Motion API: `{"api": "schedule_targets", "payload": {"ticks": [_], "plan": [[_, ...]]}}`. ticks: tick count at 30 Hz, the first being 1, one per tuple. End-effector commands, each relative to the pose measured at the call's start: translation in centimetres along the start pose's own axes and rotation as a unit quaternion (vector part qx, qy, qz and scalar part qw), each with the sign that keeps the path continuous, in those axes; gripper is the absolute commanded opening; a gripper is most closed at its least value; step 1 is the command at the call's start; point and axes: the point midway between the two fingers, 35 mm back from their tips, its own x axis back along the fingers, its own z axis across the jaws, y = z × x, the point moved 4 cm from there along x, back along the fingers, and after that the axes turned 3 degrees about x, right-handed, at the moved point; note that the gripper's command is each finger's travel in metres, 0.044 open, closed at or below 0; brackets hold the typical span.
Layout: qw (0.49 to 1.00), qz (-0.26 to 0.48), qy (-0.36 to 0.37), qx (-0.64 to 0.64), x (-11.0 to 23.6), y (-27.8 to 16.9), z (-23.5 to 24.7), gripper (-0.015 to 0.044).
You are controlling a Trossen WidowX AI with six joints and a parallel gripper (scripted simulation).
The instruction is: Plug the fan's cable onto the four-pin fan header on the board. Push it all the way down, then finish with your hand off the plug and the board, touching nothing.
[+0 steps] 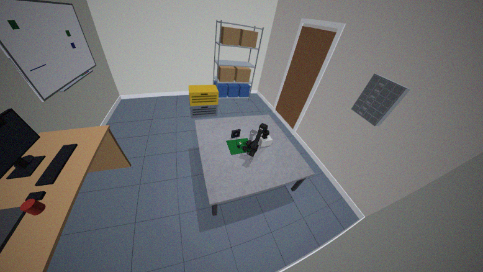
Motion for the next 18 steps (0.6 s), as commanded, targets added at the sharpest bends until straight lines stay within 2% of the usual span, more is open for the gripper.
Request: {"api": "schedule_targets", "payload": {"ticks": [1,18], "plan": [[0.999,0.047,-0.012,0.011,-0.2,0.6,-0.2,0.044],[0.967,0.25,0.007,0.055,-0.4,3.2,-0.1,0.044]]}}
